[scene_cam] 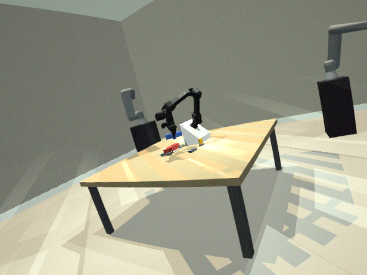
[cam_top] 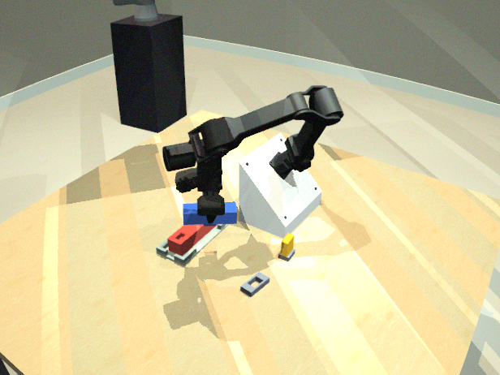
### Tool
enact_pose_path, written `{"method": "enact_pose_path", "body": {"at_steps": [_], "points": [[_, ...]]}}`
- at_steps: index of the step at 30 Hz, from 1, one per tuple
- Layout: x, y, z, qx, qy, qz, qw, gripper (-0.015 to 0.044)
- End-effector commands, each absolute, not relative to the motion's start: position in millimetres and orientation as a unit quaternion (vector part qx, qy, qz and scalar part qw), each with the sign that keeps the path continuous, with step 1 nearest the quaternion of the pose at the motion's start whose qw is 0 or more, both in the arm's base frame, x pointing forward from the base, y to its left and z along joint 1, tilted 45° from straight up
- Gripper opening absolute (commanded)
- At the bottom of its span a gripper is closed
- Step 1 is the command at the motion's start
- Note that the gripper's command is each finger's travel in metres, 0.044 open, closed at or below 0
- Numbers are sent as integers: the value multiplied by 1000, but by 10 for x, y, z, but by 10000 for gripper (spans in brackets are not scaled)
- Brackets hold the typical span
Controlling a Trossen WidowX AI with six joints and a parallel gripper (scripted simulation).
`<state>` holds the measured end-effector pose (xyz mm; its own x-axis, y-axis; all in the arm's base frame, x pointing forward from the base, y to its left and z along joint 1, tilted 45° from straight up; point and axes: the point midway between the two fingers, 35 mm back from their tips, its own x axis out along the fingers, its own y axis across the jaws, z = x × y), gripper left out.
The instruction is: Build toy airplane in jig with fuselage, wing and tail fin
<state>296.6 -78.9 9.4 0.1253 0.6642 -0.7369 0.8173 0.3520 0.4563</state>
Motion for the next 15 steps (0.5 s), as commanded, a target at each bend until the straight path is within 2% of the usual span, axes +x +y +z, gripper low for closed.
{"method": "enact_pose_path", "body": {"at_steps": [1,15], "points": [[2896,-857,-23,582,654,-103,472,0],[2641,-1023,-361,637,637,-183,393,0]]}}
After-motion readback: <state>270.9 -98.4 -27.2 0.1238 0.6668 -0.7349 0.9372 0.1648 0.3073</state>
